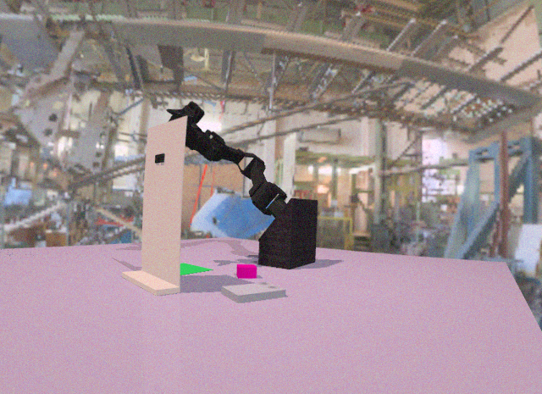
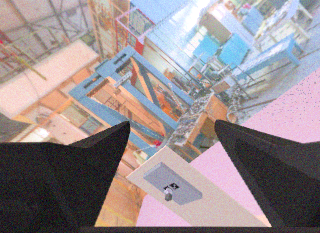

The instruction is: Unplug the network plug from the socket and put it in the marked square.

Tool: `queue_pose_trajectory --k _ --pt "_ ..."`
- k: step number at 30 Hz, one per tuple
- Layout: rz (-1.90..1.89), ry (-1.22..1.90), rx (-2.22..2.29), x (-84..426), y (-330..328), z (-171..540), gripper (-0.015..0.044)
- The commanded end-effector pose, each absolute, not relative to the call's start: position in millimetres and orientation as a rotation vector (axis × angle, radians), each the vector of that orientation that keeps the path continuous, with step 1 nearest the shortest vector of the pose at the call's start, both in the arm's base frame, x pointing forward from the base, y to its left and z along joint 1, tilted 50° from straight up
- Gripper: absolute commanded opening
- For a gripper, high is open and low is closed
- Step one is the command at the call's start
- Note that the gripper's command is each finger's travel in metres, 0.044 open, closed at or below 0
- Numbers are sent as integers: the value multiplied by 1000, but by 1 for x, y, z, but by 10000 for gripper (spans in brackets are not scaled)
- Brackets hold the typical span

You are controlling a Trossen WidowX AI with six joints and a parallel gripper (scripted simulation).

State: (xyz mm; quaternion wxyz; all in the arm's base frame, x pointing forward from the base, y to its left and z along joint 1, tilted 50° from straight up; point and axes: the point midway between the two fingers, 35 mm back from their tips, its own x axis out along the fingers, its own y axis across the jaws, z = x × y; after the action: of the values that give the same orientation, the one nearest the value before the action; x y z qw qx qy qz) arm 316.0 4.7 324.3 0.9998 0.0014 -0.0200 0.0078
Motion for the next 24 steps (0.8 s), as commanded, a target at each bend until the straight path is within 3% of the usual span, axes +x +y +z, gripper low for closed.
queue_pose_trajectory --k 1,9,24 --pt "15 -39 6 317 5 323 374" --pt "-10 -14 151 335 15 276 164" --pt "-72 26 432 332 36 182 156"
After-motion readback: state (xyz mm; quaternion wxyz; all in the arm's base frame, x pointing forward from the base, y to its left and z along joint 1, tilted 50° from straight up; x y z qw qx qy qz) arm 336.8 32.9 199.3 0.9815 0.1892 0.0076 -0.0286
